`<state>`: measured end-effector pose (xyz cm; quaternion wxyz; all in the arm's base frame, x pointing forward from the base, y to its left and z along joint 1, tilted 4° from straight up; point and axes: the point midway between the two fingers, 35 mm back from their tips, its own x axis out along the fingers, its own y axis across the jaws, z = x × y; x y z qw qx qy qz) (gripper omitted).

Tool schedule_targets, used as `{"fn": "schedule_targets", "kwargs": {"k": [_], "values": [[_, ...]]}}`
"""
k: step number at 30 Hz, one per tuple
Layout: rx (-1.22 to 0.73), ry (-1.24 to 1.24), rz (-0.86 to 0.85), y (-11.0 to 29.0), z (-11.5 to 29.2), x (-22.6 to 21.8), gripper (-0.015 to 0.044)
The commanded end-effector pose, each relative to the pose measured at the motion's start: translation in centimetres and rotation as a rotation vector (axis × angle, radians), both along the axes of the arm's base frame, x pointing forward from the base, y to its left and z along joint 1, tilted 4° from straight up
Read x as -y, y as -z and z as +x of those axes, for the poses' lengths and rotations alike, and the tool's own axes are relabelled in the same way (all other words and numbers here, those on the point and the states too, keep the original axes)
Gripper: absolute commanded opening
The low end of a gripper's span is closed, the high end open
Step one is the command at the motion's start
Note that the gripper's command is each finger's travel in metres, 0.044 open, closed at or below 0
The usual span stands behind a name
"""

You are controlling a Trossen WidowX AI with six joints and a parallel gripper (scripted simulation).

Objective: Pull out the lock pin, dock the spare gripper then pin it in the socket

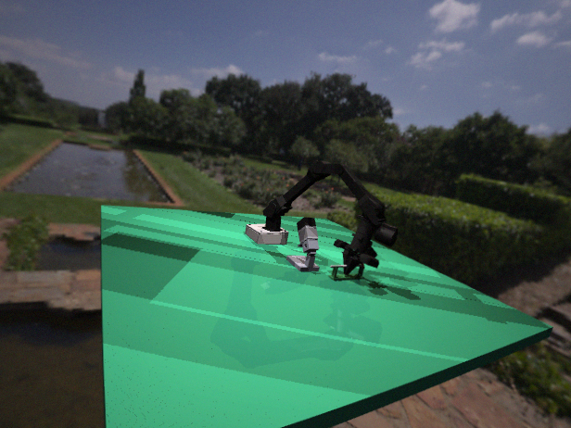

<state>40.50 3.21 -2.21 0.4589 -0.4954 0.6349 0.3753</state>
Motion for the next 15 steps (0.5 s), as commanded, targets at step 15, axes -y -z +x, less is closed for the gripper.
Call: {"fn": "schedule_targets", "kwargs": {"k": [15], "values": [[0.001, -0.004, -0.002, -3.8, 0.3, -0.2, 0.0000]]}}
